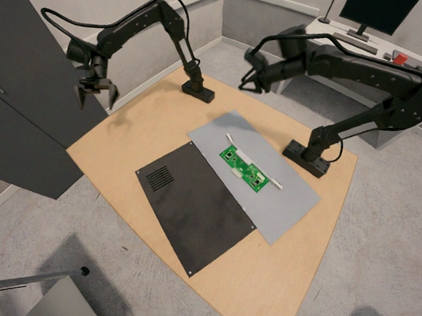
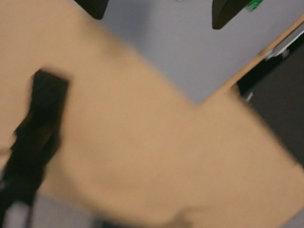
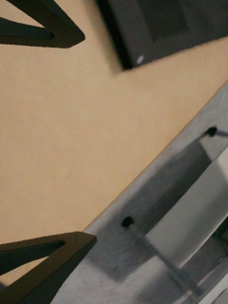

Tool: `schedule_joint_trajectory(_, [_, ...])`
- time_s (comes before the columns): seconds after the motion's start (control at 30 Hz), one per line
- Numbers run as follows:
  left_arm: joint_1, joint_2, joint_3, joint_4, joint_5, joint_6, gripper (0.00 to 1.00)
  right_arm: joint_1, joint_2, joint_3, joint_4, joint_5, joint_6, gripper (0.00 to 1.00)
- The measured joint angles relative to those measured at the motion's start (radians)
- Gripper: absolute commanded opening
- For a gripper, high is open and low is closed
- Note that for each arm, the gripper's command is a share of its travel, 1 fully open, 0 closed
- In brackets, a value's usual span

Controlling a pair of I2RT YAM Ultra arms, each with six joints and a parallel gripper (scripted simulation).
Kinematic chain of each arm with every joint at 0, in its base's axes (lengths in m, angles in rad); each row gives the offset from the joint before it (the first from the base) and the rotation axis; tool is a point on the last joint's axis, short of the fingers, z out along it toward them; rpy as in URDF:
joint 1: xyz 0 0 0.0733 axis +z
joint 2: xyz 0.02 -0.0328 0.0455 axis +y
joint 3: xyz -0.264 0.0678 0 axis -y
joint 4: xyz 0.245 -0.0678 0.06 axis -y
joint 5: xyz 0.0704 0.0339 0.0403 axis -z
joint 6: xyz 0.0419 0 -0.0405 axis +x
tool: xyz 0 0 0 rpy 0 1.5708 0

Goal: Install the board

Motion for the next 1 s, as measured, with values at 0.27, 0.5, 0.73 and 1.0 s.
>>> schedule_joint_trajectory(0.27, [0.183,0.086,-0.076,-0.008,0.137,0.301,0.47,0.188,-0.214,-0.211,0.089,0.127,0.130,1.00])
schedule_joint_trajectory(0.5, [0.421,0.203,-0.189,-0.009,0.280,0.623,0.47,0.504,-0.521,-0.515,0.187,0.258,0.294,1.00])
schedule_joint_trajectory(0.73, [0.582,0.290,-0.245,-0.018,0.402,0.897,0.47,0.718,-0.766,-0.769,0.295,0.399,0.459,1.00])
schedule_joint_trajectory(1.0, [0.774,0.389,-0.318,-0.020,0.515,1.144,0.47,0.994,-1.109,-1.112,0.415,0.541,0.636,1.00])
